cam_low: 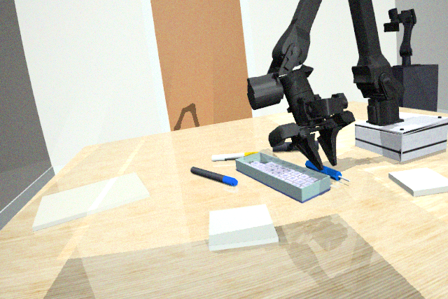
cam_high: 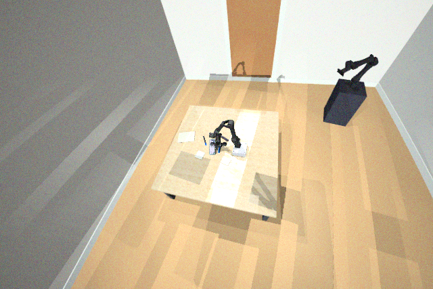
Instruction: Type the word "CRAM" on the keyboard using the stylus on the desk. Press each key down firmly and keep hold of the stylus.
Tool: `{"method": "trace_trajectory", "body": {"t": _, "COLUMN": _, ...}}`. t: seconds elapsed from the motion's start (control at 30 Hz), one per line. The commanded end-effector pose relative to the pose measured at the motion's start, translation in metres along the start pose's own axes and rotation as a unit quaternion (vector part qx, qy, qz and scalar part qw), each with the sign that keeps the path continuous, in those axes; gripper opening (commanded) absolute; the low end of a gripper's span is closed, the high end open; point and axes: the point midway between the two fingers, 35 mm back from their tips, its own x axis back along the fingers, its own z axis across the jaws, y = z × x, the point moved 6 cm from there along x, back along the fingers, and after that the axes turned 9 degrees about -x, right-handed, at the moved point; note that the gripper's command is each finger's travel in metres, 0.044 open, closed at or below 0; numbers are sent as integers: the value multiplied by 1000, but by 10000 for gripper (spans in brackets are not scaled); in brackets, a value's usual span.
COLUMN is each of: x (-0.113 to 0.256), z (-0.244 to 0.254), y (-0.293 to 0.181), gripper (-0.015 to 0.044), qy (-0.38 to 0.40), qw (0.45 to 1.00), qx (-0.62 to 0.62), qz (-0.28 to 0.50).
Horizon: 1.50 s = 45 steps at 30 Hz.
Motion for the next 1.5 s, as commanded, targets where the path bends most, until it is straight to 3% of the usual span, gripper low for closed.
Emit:
{"method": "trace_trajectory", "body": {"t": 0.0, "x": -4, "z": 0, "y": -2, "gripper": 150, "qy": 1, "qw": 1000, "qx": 2, "qz": -2}}
{"method": "trace_trajectory", "body": {"t": 0.3, "x": -10, "z": 0, "y": -5, "gripper": 150, "qy": 1, "qw": 1000, "qx": 2, "qz": -2}}
{"method": "trace_trajectory", "body": {"t": 0.47, "x": -8, "z": -1, "y": -5, "gripper": 19, "qy": 0, "qw": 1000, "qx": 0, "qz": 0}}
{"method": "trace_trajectory", "body": {"t": 0.57, "x": -8, "z": -1, "y": -5, "gripper": 0, "qy": 0, "qw": 1000, "qx": 0, "qz": 0}}
{"method": "trace_trajectory", "body": {"t": 0.87, "x": -4, "z": -1, "y": -2, "gripper": 0, "qy": 0, "qw": 1000, "qx": 0, "qz": 0}}
{"method": "trace_trajectory", "body": {"t": 1.2, "x": 34, "z": 3, "y": 19, "gripper": 0, "qy": 2, "qw": 1000, "qx": -1, "qz": 0}}
{"method": "trace_trajectory", "body": {"t": 1.47, "x": 31, "z": 3, "y": 19, "gripper": 0, "qy": 14, "qw": 1000, "qx": -10, "qz": 18}}
